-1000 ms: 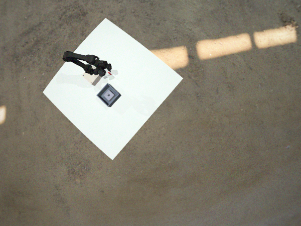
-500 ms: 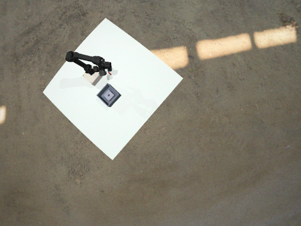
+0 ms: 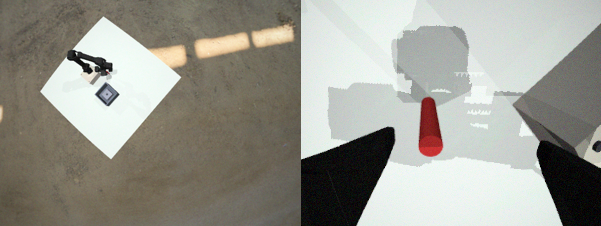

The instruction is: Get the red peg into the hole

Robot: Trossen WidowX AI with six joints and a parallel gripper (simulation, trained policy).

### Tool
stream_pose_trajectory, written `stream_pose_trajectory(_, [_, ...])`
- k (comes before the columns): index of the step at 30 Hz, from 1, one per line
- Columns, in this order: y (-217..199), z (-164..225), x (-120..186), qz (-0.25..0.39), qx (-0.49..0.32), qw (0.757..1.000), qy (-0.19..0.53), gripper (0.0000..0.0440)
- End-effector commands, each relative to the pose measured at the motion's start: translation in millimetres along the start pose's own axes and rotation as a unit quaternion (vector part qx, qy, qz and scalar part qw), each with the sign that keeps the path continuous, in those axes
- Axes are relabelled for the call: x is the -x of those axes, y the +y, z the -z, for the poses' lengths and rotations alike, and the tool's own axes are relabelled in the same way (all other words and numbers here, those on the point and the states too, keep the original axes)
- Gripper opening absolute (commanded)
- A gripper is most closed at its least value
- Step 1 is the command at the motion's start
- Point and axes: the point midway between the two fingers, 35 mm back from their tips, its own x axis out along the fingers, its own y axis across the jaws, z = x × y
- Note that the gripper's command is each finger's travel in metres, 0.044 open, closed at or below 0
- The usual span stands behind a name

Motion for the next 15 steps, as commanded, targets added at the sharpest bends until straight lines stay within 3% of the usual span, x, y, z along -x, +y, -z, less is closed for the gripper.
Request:
stream_pose_trajectory(1, [3.1,1.5,-19.0,-0.002,-0.001,1.000,0.000,0.0440])
stream_pose_trajectory(9, [14.3,-1.6,-48.7,-0.020,0.000,1.000,-0.008,0.0431])
stream_pose_trajectory(15, [14.9,-0.9,-66.3,-0.013,0.002,1.000,-0.004,0.0292])
